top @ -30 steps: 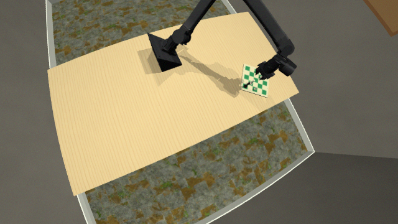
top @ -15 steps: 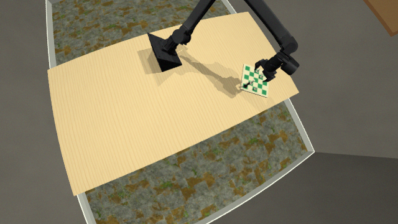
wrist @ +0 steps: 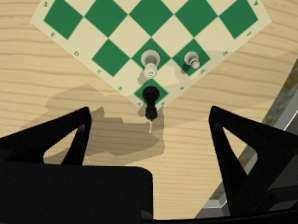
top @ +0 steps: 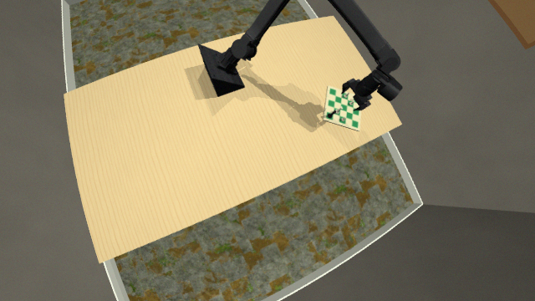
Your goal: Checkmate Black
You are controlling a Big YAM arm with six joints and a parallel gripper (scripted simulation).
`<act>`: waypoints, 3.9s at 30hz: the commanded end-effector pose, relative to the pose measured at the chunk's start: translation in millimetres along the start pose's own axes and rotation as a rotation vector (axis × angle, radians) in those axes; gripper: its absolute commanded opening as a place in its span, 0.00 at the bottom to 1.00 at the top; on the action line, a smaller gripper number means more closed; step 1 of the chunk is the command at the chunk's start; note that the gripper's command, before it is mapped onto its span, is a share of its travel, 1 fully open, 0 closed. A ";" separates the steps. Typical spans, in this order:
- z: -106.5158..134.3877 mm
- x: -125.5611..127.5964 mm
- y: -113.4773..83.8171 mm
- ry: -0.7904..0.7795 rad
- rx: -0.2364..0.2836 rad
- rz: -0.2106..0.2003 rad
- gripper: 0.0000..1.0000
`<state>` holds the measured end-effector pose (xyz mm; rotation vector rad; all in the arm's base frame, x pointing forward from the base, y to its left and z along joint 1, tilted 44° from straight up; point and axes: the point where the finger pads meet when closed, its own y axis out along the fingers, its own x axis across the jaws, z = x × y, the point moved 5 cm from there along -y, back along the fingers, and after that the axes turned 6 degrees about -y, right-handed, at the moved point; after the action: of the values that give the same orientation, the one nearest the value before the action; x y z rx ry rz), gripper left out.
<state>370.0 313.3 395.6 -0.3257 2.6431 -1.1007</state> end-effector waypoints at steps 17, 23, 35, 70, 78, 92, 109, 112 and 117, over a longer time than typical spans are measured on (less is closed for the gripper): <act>-9.0 -6.5 -55.2 -0.027 -0.009 0.047 1.00; -5.6 -8.2 -68.1 -0.020 -0.006 0.039 1.00; -1.0 -5.7 -74.7 -0.009 -0.003 0.005 1.00; -1.6 -6.4 -74.9 -0.013 -0.004 0.010 1.00; -1.6 -6.4 -74.9 -0.013 -0.004 0.010 1.00; -1.6 -6.4 -74.9 -0.013 -0.004 0.010 1.00; -1.6 -6.4 -74.9 -0.013 -0.004 0.010 1.00; -1.6 -6.4 -74.9 -0.014 -0.004 0.010 1.00; -1.6 -6.4 -74.9 -0.013 -0.004 0.010 1.00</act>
<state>377.2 264.3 446.8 -0.3223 2.6422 -1.0995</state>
